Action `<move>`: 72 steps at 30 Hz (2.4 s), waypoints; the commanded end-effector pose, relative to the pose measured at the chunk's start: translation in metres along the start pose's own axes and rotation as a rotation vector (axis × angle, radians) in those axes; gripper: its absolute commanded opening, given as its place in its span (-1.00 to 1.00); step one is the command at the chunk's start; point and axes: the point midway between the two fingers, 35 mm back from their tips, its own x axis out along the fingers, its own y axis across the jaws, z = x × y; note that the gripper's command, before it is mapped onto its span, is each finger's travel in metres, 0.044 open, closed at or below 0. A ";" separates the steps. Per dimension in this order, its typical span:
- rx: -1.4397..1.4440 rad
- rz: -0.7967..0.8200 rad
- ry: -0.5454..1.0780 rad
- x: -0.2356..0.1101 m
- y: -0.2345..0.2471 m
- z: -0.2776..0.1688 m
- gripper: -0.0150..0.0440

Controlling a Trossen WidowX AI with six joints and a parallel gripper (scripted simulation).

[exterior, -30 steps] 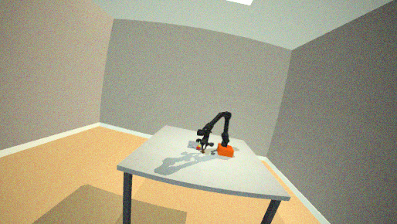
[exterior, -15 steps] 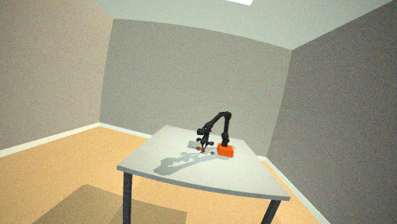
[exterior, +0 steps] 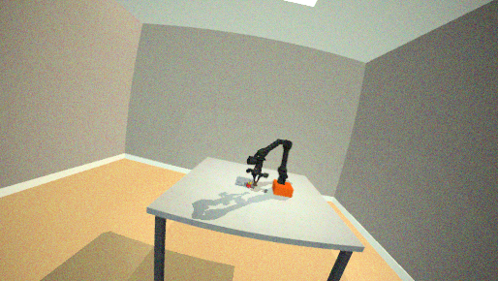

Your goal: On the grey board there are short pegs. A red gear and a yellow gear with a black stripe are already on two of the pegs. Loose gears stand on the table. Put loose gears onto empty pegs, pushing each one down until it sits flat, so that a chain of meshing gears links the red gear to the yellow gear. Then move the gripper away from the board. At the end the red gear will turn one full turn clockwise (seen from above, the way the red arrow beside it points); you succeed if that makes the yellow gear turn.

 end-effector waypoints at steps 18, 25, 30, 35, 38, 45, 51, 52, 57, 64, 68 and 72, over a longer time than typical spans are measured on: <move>-0.006 -0.013 -0.014 -0.063 0.000 -0.003 -0.49; -0.006 -0.013 -0.013 -0.083 0.003 -0.007 -0.49; -0.005 -0.012 -0.013 -0.093 0.005 -0.009 -0.49; -0.005 -0.013 -0.013 -0.086 -0.001 -0.013 -0.49; -0.005 -0.013 -0.013 -0.081 -0.006 -0.017 -0.49; -0.005 -0.015 -0.012 -0.067 -0.017 -0.027 -0.49; -0.005 -0.015 -0.011 -0.056 -0.026 -0.036 -0.49; -0.005 -0.016 -0.011 -0.054 -0.027 -0.037 -0.49; -0.005 -0.016 -0.010 -0.045 -0.033 -0.046 -0.49; -0.006 -0.017 -0.008 -0.032 -0.041 -0.058 -0.49; -0.006 -0.017 -0.008 -0.024 -0.045 -0.065 -0.49; -0.005 -0.017 -0.007 -0.017 -0.048 -0.072 -0.49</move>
